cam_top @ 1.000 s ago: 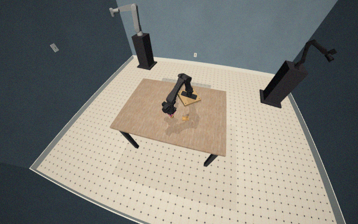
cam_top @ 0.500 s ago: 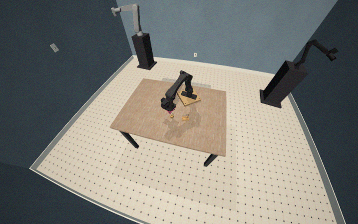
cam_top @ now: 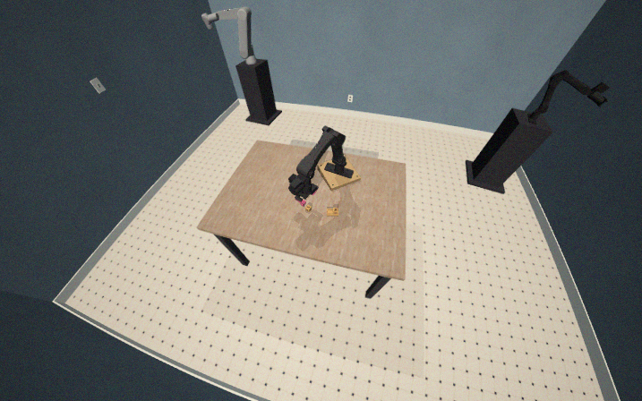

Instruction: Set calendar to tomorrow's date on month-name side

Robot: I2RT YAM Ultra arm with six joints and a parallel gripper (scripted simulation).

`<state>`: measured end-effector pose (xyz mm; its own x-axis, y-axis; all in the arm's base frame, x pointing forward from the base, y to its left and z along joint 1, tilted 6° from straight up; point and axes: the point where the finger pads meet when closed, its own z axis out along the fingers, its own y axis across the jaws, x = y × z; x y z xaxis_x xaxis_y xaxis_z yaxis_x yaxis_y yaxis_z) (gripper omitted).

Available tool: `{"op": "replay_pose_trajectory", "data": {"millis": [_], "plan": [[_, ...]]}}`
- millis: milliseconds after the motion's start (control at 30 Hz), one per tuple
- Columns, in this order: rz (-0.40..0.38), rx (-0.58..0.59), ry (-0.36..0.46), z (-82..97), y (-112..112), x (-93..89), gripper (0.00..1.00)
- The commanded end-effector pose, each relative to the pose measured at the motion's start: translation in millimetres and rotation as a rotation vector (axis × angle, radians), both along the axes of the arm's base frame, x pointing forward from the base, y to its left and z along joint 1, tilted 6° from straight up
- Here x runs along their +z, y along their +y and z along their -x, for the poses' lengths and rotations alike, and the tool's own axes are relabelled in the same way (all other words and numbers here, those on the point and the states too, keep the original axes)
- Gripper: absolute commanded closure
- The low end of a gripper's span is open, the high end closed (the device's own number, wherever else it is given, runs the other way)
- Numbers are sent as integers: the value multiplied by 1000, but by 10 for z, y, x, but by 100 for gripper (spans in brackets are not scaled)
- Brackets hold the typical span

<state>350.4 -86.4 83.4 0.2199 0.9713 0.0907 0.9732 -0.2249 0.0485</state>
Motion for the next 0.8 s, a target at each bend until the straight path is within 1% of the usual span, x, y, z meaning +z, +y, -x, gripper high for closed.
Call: {"op": "replay_pose_trajectory", "data": {"millis": [0, 267, 333, 400, 500, 533, 567, 600, 633, 667, 767], "plan": [[16, -5, -35, -22, -50, 159, 0], [16, -5, -36, -23, -50, 151, 0], [12, -6, -24, 12, -30, 43, 0], [12, -6, -24, 12, -30, 43, 0], [3, -7, 7, 16, -5, -124, 0], [1, -7, 12, 16, 0, -154, 0], [2, -6, 8, 5, 0, -151, 0], [11, -5, -21, -81, -25, -74, 0], [15, -4, -35, -96, -30, -25, 55], [18, -4, -44, -99, -31, 7, 55], [13, -4, -29, -59, -19, 8, 55]]}}
